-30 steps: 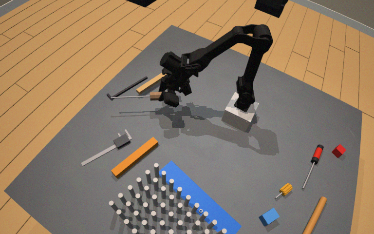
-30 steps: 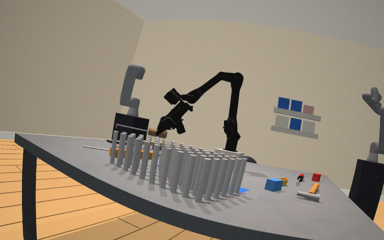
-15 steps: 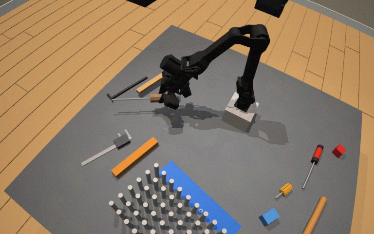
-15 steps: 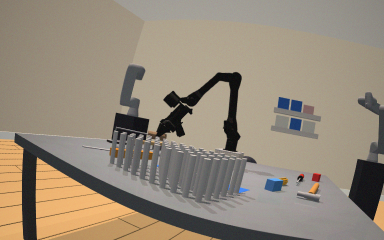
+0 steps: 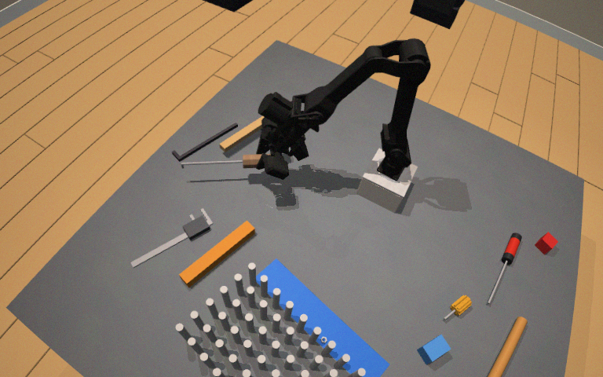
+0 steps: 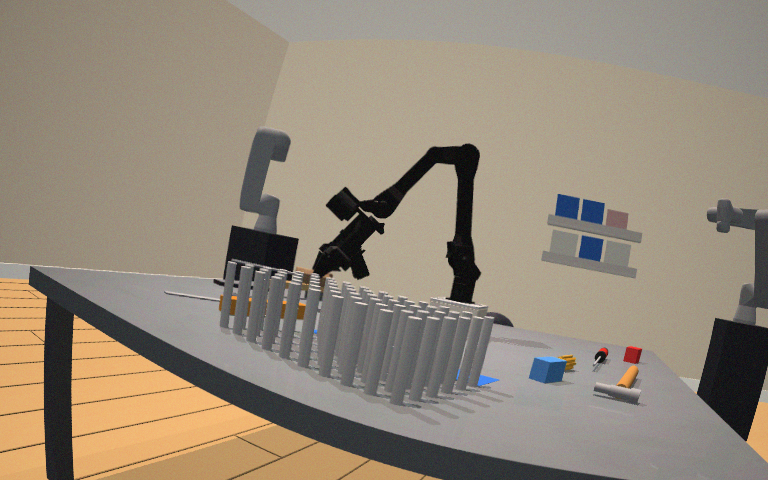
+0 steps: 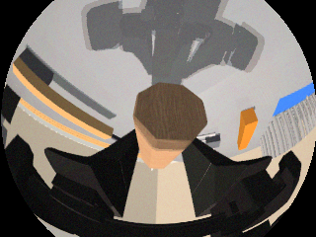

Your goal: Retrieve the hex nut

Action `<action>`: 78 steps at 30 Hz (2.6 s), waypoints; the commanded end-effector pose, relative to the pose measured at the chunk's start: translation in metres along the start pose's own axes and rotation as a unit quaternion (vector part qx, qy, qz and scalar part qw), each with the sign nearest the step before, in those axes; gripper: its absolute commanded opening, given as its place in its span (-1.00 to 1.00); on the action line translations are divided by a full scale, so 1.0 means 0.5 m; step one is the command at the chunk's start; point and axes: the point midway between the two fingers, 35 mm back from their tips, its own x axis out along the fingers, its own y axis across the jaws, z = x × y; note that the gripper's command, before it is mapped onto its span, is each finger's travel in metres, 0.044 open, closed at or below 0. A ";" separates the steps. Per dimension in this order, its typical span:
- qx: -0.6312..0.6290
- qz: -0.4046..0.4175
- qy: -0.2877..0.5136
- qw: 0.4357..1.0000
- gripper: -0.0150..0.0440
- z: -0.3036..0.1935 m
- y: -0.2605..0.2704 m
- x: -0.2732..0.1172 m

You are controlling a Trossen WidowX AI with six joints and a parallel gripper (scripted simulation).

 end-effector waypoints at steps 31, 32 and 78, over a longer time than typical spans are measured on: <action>0.000 -0.003 0.000 1.000 -0.49 0.043 -0.003 0.044; 0.000 -0.003 0.000 1.000 -0.49 0.044 -0.004 0.045; 0.001 0.000 -0.001 1.000 0.84 0.083 -0.005 0.072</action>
